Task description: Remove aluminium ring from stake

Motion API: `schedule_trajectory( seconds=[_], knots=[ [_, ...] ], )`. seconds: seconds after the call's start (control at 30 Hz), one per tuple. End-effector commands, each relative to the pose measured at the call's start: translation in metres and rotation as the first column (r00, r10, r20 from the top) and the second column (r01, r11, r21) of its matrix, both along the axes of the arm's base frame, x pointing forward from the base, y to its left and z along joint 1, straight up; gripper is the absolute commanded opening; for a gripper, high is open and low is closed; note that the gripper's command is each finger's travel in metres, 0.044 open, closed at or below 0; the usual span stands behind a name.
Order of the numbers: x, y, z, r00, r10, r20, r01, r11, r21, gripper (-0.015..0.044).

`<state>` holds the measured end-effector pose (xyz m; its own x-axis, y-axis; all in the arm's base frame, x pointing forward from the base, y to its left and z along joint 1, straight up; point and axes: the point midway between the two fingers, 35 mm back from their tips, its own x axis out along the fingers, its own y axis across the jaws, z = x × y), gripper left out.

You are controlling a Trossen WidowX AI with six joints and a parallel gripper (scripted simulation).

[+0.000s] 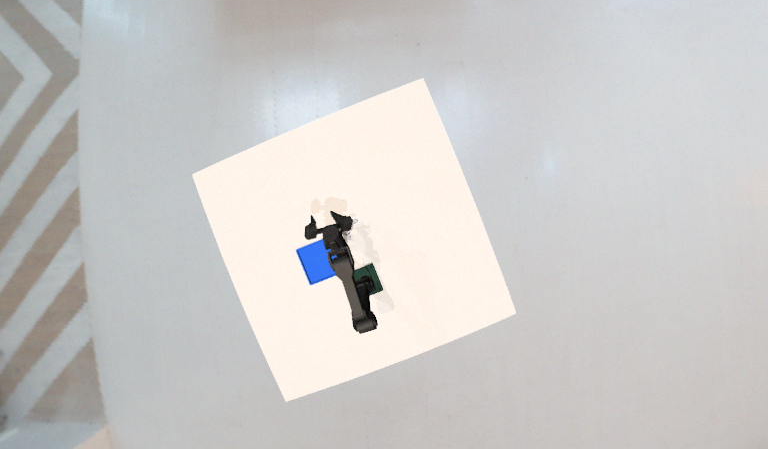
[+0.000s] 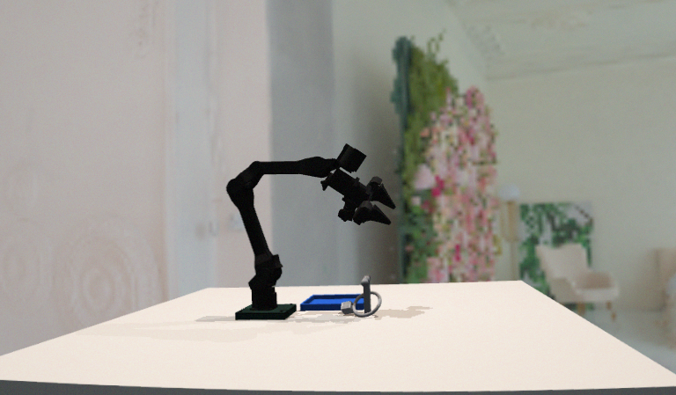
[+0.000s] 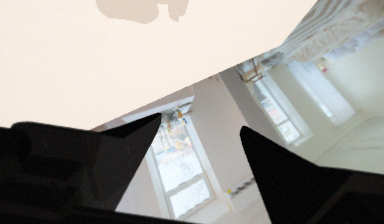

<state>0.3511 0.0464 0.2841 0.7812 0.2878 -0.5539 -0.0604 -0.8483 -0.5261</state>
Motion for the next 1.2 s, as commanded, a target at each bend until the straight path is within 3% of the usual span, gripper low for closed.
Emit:
schedule_trajectory(
  seconds=[0.0, 0.23, 0.73, 1.17],
  knots=[
    [0.0, 0.0, 0.0, 1.0, 0.0, 0.0, 0.0, 1.0, 0.0, 0.0374],
    [-0.005, 0.001, -0.008, 0.996, -0.074, -0.051, 0.078, 0.993, 0.085, 0.02],
    [-0.014, -0.002, -0.026, 0.958, -0.225, -0.178, 0.265, 0.932, 0.246, 0.02],
    [-0.026, -0.004, -0.046, 0.868, -0.363, -0.338, 0.481, 0.786, 0.39, 0.02]
  ],
)
